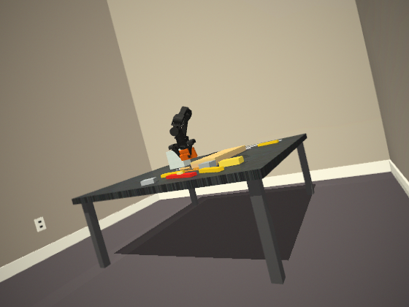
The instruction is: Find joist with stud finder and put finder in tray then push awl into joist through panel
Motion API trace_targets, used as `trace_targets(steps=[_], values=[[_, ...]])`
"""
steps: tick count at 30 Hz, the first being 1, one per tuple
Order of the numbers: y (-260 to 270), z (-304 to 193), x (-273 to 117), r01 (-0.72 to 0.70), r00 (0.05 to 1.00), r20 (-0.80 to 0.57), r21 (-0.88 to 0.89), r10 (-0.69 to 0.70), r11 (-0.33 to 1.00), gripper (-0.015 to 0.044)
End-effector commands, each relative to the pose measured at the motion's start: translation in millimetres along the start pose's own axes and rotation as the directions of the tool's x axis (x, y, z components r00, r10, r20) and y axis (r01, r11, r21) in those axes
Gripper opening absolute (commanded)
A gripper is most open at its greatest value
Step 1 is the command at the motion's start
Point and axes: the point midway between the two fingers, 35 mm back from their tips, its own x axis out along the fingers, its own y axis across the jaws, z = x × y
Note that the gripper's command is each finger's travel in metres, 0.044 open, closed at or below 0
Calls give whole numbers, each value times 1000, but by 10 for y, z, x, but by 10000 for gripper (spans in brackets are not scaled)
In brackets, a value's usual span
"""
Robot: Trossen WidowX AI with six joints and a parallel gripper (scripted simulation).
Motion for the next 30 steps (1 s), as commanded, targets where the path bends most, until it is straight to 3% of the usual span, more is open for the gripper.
trace_targets(steps=[1,30], values=[[3,1,-23,-2,1000,-13,-4,2,1000,0],[1,33,19,-5,992,-129,0,5,1000,0]])
